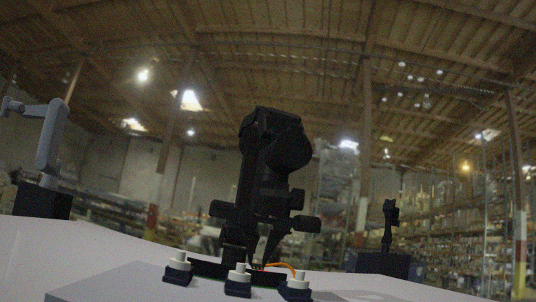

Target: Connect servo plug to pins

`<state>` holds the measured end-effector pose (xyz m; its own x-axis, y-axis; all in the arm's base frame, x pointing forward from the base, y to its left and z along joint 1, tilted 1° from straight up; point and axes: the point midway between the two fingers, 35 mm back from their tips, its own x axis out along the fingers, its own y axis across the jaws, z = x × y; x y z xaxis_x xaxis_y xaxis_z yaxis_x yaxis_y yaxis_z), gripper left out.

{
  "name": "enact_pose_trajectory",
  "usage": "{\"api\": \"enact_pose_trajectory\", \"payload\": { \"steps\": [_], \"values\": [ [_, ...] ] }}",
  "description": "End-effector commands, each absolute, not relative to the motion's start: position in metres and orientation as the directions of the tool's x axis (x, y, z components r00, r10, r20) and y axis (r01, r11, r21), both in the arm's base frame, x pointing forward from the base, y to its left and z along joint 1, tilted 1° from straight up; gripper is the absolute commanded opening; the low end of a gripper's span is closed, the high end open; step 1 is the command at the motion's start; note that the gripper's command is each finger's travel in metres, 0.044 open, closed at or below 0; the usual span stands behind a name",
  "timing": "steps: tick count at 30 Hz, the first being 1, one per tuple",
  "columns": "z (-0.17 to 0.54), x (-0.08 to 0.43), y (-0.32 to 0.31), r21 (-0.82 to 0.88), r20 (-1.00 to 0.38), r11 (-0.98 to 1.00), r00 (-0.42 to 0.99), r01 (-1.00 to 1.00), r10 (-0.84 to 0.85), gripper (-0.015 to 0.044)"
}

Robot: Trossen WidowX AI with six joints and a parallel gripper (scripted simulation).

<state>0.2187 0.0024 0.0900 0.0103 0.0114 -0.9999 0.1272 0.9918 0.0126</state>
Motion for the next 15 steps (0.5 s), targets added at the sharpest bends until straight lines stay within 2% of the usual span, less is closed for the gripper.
{"api": "enact_pose_trajectory", "payload": {
  "steps": [1,15],
  "values": [
    [0.089,0.228,0.002,0.016,-1.000,0.992,0.011,0.122,0.015,0.0000],
    [0.090,0.254,0.000,0.016,-1.000,0.992,0.013,0.122,0.015,0.0000]
  ]
}}
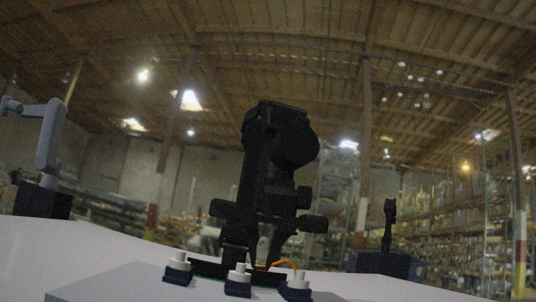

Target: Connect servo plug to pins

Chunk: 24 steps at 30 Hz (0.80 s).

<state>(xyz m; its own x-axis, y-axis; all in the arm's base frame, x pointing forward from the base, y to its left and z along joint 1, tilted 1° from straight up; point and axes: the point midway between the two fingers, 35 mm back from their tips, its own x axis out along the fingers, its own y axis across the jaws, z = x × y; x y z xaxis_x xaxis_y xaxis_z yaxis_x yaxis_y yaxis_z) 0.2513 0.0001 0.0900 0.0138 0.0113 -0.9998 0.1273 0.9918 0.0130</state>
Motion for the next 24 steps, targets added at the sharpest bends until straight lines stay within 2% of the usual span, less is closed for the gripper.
{"api": "enact_pose_trajectory", "payload": {
  "steps": [1,24],
  "values": [
    [0.090,0.254,0.000,0.016,-1.000,0.992,0.013,0.122,0.015,0.0000],
    [0.090,0.269,-0.002,0.016,-1.000,0.992,0.015,0.122,0.015,0.0000]
  ]
}}
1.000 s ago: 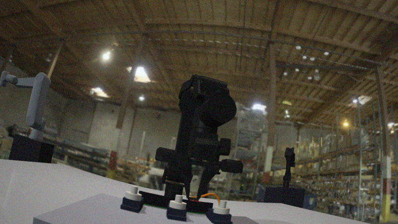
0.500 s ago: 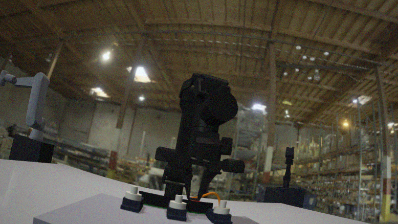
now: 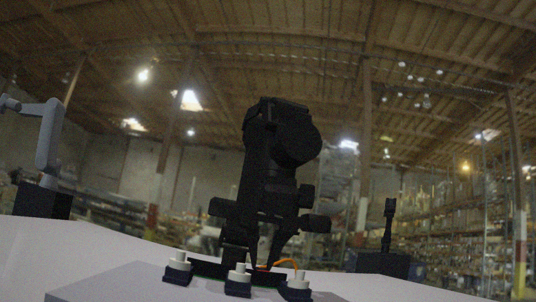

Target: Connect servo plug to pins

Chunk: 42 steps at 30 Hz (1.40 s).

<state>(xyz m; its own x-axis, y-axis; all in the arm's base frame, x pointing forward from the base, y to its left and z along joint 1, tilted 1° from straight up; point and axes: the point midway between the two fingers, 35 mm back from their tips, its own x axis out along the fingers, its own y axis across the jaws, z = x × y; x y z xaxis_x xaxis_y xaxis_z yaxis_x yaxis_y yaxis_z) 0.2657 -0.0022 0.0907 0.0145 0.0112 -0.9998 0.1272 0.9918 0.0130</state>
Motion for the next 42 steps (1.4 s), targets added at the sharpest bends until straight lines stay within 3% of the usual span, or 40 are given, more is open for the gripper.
{"api": "enact_pose_trajectory", "payload": {
  "steps": [1,8,17,25,42],
  "values": [
    [0.090,0.269,-0.002,0.016,-1.000,0.992,0.015,0.122,0.015,0.0000],
    [0.090,0.274,-0.003,0.016,-1.000,0.992,0.015,0.122,0.015,0.0000],
    [0.091,0.271,-0.004,0.016,-1.000,0.992,0.015,0.122,0.015,0.0236],
    [0.147,0.270,-0.004,0.016,-1.000,0.992,0.015,0.122,0.014,0.0440],
    [0.149,0.270,-0.004,0.016,-1.000,0.992,0.015,0.122,0.014,0.0440]
  ]
}}
